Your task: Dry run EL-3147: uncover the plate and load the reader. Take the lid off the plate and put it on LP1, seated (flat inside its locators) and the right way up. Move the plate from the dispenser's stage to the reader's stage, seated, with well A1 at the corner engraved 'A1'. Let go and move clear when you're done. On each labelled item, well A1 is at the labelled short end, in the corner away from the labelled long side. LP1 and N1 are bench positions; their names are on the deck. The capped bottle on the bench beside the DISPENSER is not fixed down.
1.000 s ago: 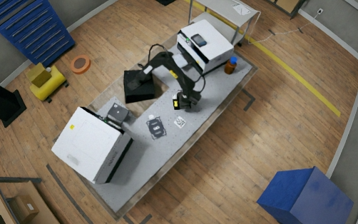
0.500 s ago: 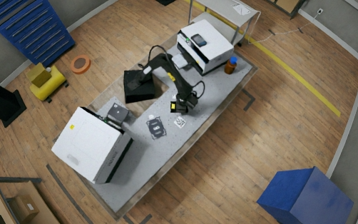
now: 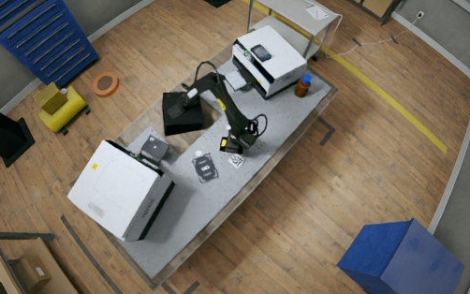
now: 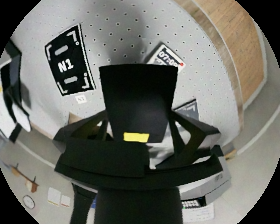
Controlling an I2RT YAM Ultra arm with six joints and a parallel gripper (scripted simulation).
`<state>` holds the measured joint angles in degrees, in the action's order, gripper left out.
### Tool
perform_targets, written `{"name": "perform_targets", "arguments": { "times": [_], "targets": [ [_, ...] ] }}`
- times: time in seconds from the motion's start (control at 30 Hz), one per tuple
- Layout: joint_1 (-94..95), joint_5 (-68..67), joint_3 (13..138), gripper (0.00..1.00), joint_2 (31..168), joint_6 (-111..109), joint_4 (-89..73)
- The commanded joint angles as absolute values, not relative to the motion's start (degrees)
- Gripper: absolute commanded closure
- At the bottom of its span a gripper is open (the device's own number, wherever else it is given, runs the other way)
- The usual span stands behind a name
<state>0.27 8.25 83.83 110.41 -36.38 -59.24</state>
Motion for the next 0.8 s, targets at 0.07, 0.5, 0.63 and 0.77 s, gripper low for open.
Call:
{"name": "perform_targets", "arguments": {
  "times": [0.07, 0.5, 0.63, 0.77],
  "targets": [
    [-2.46, 9.48, 83.27, 0.15, 111.27, -34.55, -58.35],
    [-6.87, 10.32, 83.31, 0.15, 111.41, -31.65, -58.05],
    [-8.59, 10.64, 83.17, 0.15, 112.31, -30.71, -57.70],
    [-10.31, 10.95, 82.69, 0.15, 111.79, -29.80, -57.39]
  ]
}}
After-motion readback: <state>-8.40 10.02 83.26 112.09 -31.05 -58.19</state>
